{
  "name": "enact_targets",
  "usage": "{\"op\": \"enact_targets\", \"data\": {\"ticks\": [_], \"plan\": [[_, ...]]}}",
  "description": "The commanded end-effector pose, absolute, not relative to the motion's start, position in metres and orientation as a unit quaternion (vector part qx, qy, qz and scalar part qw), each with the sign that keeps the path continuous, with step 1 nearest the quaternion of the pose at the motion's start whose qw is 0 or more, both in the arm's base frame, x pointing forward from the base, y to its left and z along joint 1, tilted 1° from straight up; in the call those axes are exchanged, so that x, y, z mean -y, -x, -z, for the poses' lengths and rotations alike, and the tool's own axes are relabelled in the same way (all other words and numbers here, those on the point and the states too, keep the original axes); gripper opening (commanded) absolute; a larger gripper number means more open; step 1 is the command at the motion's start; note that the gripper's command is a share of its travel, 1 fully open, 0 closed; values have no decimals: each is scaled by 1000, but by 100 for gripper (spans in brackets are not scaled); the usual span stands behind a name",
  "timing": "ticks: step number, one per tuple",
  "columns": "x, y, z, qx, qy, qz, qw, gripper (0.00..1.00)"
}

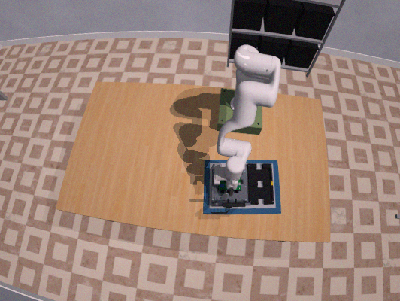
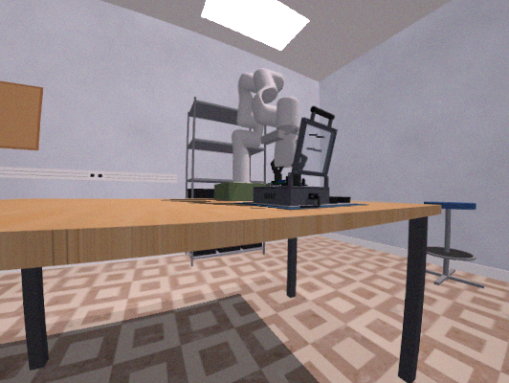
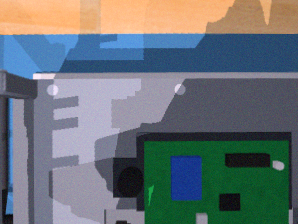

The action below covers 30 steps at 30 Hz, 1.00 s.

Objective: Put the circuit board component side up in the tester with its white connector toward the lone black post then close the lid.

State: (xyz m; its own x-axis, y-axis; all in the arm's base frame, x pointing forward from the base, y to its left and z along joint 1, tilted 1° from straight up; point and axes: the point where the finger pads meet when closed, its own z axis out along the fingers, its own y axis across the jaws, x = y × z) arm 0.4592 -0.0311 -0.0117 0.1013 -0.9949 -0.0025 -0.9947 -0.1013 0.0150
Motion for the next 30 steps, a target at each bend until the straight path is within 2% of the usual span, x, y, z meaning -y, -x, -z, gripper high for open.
{"op": "enact_targets", "data": {"ticks": [1,19,30], "plan": [[31,-461,10,670,-742,4,4,100],[31,-461,9,670,-742,4,4,100],[31,-461,-4,670,-742,4,4,100]]}}
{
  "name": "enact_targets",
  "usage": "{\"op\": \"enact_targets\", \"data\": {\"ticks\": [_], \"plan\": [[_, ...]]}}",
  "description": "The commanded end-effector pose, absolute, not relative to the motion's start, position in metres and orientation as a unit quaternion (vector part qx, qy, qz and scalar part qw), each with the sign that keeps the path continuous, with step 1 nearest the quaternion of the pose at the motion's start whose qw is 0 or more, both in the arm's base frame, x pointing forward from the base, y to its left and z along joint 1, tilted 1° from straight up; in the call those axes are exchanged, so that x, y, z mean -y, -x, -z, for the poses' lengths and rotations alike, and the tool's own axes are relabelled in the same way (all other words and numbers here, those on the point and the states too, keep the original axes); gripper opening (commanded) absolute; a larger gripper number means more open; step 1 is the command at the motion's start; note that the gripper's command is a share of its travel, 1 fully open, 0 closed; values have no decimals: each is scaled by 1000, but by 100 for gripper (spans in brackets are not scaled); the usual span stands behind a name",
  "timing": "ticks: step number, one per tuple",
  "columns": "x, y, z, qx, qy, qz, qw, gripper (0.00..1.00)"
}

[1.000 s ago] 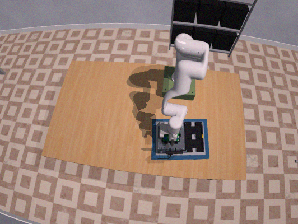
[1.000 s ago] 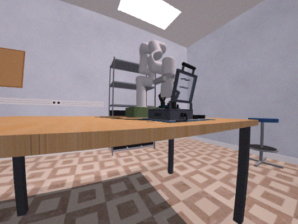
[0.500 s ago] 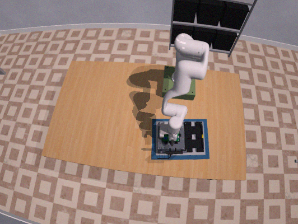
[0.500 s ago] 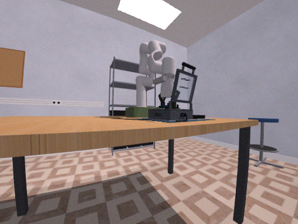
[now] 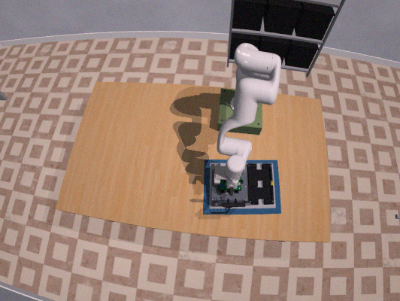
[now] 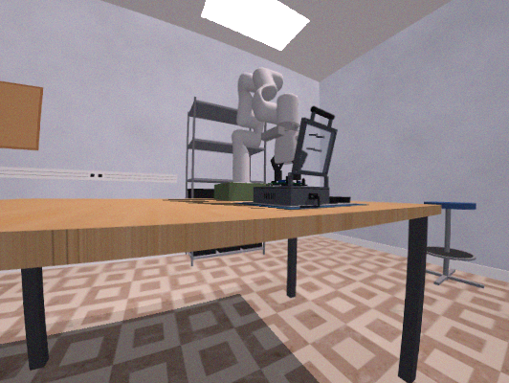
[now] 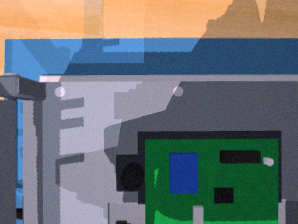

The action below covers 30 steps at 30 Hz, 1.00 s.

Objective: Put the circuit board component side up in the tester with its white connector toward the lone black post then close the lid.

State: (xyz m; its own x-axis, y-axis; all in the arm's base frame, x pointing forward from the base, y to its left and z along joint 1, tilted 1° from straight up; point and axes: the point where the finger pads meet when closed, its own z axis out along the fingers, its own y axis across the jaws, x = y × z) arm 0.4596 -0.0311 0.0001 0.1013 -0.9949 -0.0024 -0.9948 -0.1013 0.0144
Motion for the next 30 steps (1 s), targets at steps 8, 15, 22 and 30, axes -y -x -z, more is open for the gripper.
{"op": "enact_targets", "data": {"ticks": [8,15,22,30], "plan": [[31,-461,-32,670,-742,4,4,100],[31,-462,-68,670,-742,4,4,100],[31,-462,-96,670,-742,4,4,100],[31,-462,-142,670,-742,4,4,100]]}}
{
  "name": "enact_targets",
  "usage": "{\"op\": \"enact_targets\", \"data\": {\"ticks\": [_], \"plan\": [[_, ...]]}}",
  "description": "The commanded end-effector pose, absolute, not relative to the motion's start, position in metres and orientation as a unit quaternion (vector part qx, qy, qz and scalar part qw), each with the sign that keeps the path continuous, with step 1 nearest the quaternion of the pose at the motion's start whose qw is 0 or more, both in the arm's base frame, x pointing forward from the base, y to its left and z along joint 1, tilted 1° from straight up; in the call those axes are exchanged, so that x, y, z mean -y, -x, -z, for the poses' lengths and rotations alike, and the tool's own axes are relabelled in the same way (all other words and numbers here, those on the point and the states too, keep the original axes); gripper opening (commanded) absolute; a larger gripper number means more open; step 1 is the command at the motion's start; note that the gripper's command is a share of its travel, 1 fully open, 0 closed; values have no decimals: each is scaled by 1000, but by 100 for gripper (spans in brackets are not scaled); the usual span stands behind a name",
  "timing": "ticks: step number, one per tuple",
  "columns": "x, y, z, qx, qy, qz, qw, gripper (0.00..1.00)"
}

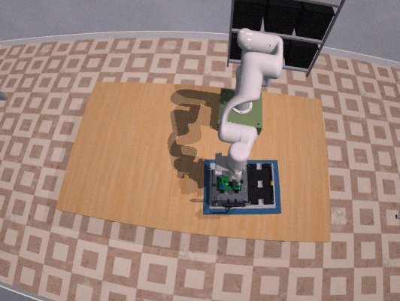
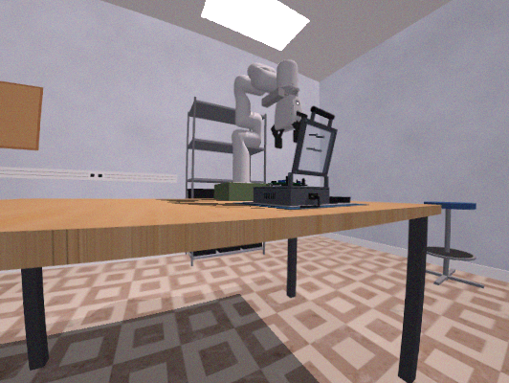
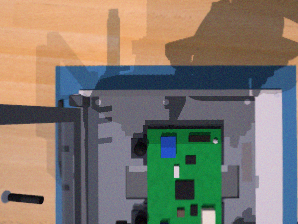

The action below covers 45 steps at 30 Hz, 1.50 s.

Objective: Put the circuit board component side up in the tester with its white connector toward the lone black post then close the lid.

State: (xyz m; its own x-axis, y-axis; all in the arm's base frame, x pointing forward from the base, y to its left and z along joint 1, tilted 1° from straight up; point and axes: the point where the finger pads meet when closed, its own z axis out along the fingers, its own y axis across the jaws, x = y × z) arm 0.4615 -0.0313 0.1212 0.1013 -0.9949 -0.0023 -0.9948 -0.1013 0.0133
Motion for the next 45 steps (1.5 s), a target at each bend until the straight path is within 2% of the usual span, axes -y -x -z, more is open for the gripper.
{"op": "enact_targets", "data": {"ticks": [1,19,38,39,45], "plan": [[31,-463,-148,670,-742,4,4,100],[31,-463,-213,670,-742,4,4,100],[32,-463,-227,670,-742,4,4,100],[32,-463,-227,670,-742,4,4,52],[32,-463,-227,670,-742,4,4,52]]}}
